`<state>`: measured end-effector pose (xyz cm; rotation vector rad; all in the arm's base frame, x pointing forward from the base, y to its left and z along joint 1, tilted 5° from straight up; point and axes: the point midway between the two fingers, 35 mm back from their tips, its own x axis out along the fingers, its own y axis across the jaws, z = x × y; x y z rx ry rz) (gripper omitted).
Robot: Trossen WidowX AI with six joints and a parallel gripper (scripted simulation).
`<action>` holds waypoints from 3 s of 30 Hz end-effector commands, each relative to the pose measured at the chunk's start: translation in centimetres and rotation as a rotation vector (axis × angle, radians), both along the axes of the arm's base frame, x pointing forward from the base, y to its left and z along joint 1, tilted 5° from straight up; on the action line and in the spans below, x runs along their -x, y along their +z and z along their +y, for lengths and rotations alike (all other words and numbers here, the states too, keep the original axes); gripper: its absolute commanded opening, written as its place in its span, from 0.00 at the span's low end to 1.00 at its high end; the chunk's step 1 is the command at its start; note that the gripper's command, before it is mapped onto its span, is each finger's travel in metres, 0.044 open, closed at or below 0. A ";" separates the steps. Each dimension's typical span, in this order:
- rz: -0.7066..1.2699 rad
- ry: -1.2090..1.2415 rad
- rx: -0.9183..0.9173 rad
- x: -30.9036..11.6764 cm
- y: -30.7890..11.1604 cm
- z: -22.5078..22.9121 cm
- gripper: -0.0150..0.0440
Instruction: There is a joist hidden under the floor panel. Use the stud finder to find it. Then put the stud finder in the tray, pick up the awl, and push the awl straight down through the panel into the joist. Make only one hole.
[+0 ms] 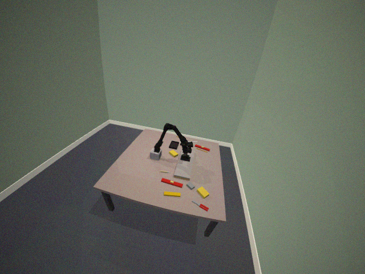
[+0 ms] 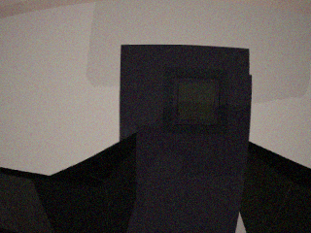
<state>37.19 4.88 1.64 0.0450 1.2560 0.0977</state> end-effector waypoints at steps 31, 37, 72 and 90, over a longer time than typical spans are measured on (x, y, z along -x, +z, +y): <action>0.001 0.001 -0.005 0.3 0.5 5.0 0.25; 0.001 0.002 -0.006 0.3 0.6 5.9 0.25; 0.001 0.002 -0.012 0.6 1.1 10.9 0.25; 0.001 0.002 -0.014 0.7 1.4 13.5 0.25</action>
